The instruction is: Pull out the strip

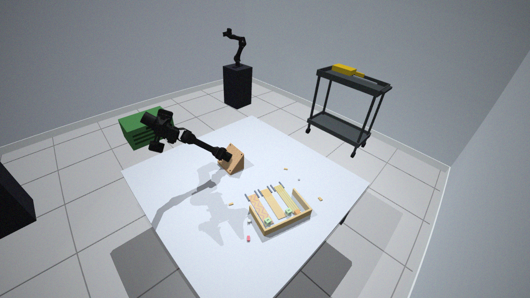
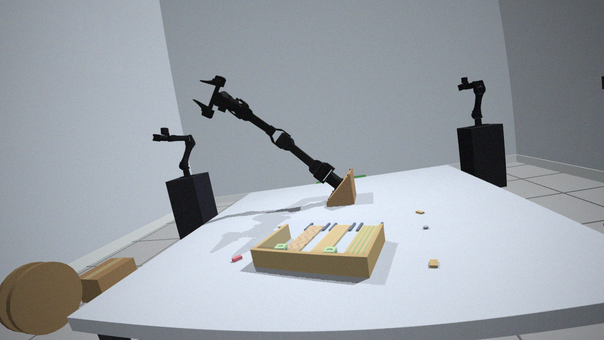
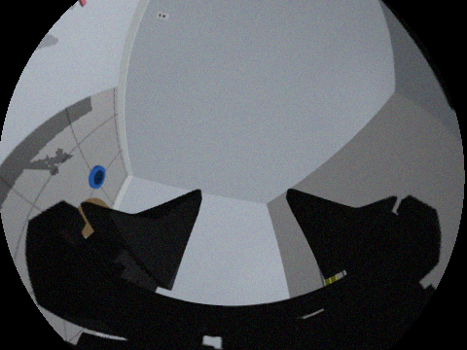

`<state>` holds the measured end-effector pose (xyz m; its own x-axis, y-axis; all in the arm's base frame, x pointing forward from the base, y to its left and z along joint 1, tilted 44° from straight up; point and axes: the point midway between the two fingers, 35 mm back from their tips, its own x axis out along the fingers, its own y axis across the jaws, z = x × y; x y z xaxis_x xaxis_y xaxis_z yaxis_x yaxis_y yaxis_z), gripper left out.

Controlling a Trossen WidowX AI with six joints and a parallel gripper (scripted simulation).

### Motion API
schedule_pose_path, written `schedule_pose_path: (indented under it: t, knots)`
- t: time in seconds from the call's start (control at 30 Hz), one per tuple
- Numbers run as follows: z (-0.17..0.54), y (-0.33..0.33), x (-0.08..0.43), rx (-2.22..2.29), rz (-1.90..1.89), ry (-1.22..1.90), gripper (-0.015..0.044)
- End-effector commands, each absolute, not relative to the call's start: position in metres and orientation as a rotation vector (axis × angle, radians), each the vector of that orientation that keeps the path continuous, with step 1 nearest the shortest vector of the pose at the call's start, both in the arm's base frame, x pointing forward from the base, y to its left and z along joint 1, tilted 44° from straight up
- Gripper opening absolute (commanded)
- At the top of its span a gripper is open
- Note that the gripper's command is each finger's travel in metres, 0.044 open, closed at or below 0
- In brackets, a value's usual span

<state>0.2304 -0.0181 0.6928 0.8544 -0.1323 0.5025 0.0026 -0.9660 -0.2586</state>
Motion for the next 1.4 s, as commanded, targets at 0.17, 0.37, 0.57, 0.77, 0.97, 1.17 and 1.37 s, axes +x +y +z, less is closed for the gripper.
schedule_pose_path:
  t: [0.17,0.37,0.57,0.77,0.97,1.17,1.37]
  knots:
    - [0.642,-0.013,0.291,-2.503,-0.545,0.070,0.0400]
    - [0.580,-0.001,0.343,-2.215,-0.354,0.099,0.0400]
    - [0.506,0.016,0.384,-1.930,-0.210,0.173,0.0400]
    - [0.439,0.033,0.406,-1.695,-0.131,0.259,0.0400]
    - [0.367,0.049,0.416,-1.465,-0.093,0.358,0.0400]
    - [0.294,0.062,0.412,-1.247,-0.098,0.459,0.0400]
    - [0.226,0.070,0.397,-1.053,-0.142,0.546,0.0400]
